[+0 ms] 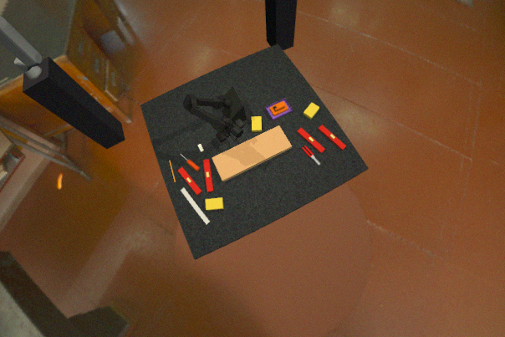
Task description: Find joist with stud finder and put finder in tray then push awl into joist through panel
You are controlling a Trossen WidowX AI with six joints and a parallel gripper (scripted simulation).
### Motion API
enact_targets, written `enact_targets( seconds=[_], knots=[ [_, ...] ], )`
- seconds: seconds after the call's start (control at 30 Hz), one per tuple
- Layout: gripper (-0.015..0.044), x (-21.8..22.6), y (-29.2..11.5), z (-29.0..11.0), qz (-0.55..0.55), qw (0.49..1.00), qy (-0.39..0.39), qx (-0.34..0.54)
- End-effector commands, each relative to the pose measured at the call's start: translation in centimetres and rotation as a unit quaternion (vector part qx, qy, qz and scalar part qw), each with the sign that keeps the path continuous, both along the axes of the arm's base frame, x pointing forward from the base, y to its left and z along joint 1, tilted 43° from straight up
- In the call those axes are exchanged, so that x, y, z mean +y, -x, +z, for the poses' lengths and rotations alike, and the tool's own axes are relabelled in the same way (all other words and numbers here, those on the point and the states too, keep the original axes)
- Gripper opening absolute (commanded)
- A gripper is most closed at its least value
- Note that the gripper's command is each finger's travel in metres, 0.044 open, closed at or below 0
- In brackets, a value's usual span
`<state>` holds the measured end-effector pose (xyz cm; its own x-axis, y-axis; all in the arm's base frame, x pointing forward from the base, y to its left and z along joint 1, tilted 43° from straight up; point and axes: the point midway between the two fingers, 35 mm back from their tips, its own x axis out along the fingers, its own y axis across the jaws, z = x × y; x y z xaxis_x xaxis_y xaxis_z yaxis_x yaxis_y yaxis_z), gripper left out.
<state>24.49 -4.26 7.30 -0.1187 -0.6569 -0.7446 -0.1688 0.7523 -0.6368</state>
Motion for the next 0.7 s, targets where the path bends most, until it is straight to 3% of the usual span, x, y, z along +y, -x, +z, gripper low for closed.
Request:
enact_targets(
  seconds=[0.0,0.33,0.67],
  knots=[
    [0.0000,0.6,-0.5,-0.7,0.019,0.998,-0.044,0.032],
    [0.0000,2.5,-2.1,-2.4,0.102,0.970,-0.190,0.111],
    [0.0000,4.8,-4.2,-3.4,0.213,0.909,-0.328,0.143]
  ],
)
